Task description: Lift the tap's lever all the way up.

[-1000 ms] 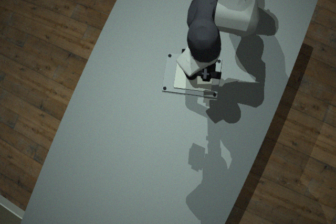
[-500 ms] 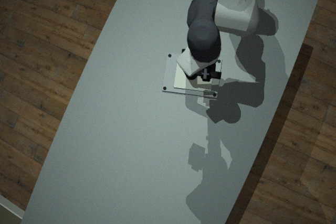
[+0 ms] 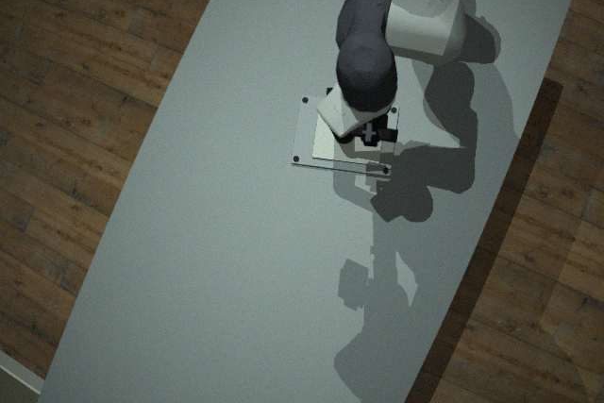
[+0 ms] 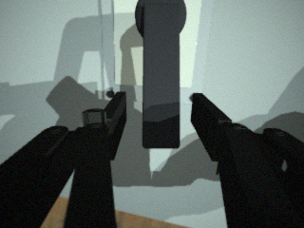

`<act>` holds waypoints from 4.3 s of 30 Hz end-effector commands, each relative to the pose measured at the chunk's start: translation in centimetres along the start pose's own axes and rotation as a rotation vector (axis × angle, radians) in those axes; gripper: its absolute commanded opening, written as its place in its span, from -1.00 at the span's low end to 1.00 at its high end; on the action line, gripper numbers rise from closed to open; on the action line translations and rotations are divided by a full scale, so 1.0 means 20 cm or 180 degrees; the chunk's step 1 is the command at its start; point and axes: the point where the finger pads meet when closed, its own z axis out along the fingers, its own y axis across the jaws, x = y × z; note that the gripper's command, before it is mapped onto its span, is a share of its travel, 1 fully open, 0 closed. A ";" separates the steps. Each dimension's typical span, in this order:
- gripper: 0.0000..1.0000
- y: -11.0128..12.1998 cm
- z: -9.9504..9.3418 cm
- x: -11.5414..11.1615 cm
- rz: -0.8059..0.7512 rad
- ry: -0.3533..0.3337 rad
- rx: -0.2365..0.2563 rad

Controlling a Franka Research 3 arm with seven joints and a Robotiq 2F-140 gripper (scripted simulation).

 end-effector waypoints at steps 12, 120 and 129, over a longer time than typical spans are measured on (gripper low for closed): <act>-0.08 0.00 -0.13 0.00 -0.0005 0.0003 0.0002; -0.80 0.00 -0.34 0.00 -0.0005 0.0003 0.0002; -0.80 0.00 -0.34 0.00 -0.0005 0.0003 0.0002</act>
